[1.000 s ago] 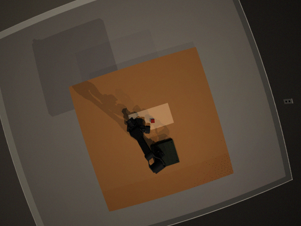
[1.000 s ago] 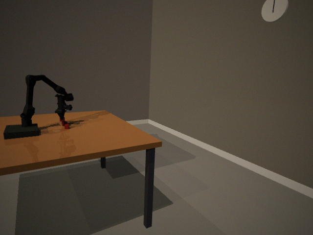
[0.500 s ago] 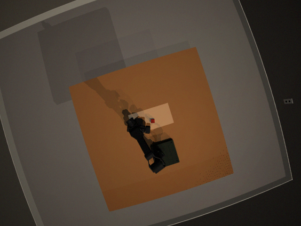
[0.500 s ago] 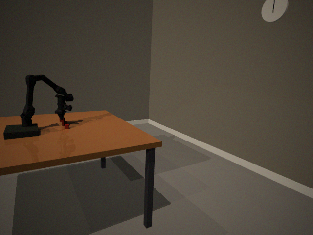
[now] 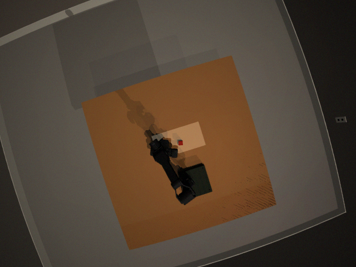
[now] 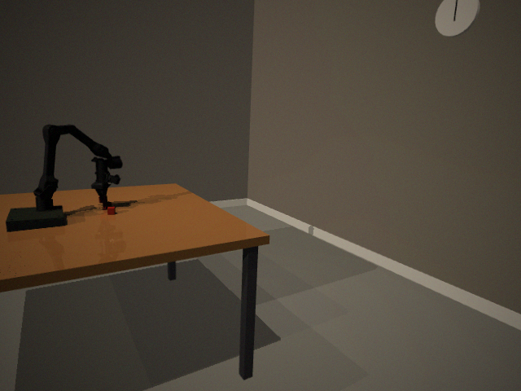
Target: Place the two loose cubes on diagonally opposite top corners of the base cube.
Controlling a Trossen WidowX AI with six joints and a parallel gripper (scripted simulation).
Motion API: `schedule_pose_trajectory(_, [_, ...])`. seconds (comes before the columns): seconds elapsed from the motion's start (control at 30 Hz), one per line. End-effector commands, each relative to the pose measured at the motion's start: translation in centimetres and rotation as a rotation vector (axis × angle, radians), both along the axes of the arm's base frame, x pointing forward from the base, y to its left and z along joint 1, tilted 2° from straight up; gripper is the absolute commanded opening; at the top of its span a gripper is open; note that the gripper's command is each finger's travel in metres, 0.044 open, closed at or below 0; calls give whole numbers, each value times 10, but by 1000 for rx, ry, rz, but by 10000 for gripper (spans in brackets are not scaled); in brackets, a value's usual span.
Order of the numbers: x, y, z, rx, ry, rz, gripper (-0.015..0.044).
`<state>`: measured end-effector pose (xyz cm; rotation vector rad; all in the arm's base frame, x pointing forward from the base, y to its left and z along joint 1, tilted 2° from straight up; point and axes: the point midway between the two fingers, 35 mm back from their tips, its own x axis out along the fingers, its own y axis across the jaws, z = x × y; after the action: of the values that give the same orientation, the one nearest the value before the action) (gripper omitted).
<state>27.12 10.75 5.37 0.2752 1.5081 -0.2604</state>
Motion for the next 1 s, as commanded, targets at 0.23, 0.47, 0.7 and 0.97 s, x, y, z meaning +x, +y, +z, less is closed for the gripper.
schedule_pose_trajectory(0.23, [-1,0,15,0,0,0,205])
schedule_pose_trajectory(0.47, [-1,0,26,0,0,0,205])
schedule_pose_trajectory(0.7, [-1,0,30,0,0,0,205])
schedule_pose_trajectory(0.97, [6,-20,35,-16,1,281,265])
